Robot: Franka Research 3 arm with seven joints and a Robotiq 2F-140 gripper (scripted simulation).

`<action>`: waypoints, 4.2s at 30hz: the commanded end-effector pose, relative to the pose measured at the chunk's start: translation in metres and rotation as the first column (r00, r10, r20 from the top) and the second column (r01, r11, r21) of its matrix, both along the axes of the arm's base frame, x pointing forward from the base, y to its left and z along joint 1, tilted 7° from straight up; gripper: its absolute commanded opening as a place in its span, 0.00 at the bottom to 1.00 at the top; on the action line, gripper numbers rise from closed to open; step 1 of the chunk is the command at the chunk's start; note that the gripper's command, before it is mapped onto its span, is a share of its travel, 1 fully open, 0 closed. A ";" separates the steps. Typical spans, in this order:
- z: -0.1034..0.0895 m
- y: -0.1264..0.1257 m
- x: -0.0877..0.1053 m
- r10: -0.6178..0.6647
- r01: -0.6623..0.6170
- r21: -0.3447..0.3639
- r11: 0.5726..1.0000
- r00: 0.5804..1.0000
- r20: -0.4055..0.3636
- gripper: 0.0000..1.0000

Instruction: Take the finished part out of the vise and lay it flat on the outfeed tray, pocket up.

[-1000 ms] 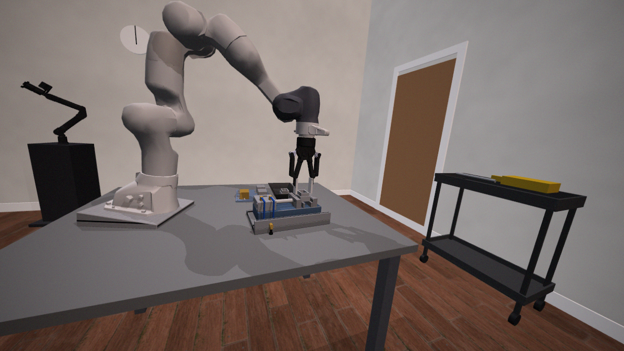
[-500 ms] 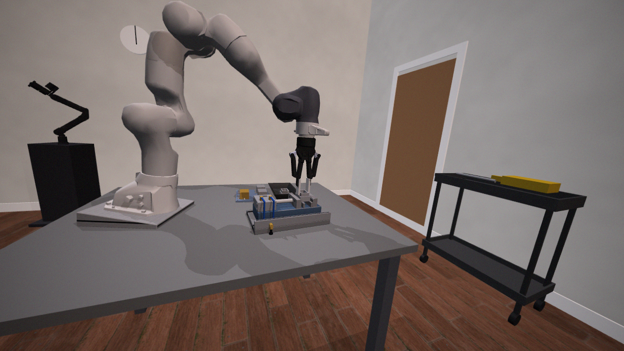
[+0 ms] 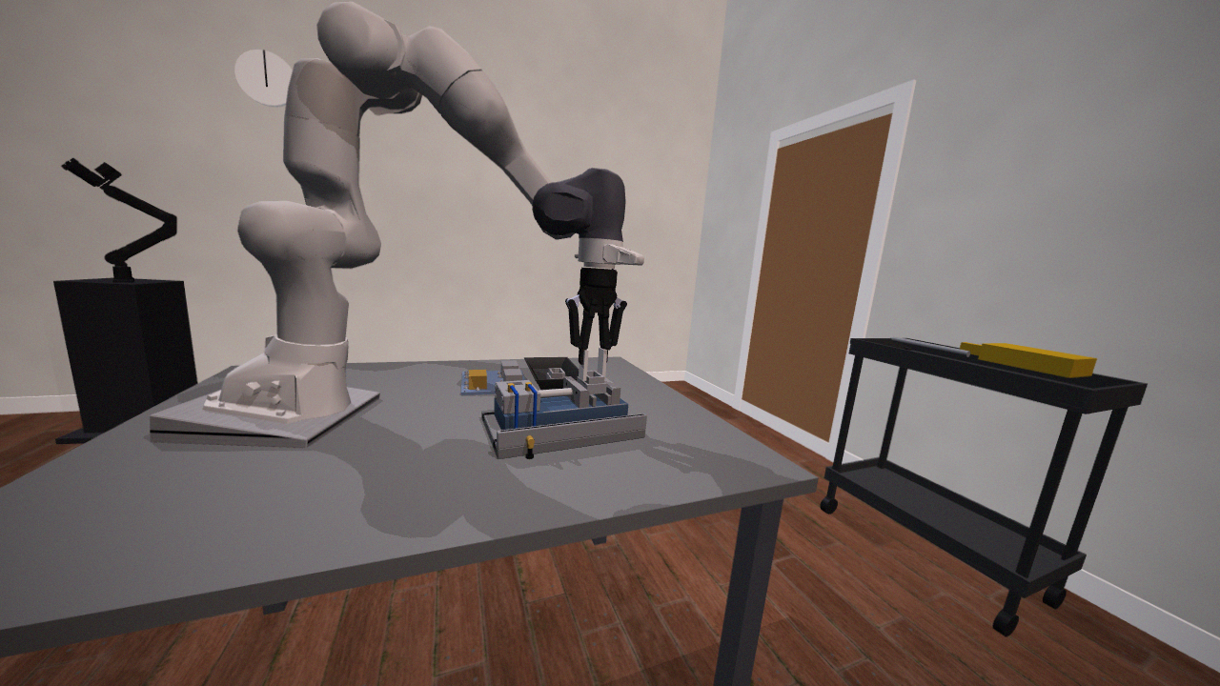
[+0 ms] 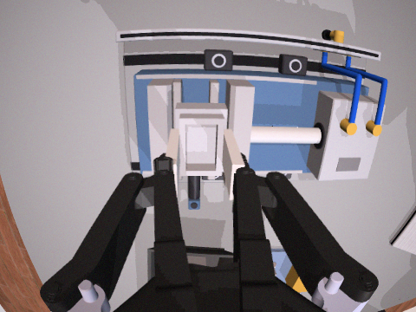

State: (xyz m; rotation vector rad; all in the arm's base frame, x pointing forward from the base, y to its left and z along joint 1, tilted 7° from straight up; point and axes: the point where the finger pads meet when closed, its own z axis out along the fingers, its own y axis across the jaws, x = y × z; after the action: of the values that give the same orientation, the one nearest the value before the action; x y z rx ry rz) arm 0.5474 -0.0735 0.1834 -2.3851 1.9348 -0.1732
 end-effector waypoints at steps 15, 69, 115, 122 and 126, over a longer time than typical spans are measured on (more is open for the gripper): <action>-0.001 0.001 0.000 0.000 0.000 -0.002 1.000 1.000 0.000 0.00; 0.027 0.002 -0.003 0.000 0.000 -0.002 1.000 1.000 0.000 0.00; 0.033 0.236 -0.010 -0.072 0.072 -0.005 0.997 0.997 -0.007 0.00; 0.031 0.296 -0.027 -0.090 0.090 0.000 0.996 0.996 -0.004 0.00; 0.030 0.327 -0.039 -0.100 0.100 0.005 0.995 0.995 -0.001 0.00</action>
State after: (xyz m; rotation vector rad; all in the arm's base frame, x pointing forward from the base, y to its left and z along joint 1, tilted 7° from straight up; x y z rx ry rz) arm 0.5122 0.2365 0.2121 -2.4419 1.8469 -0.1439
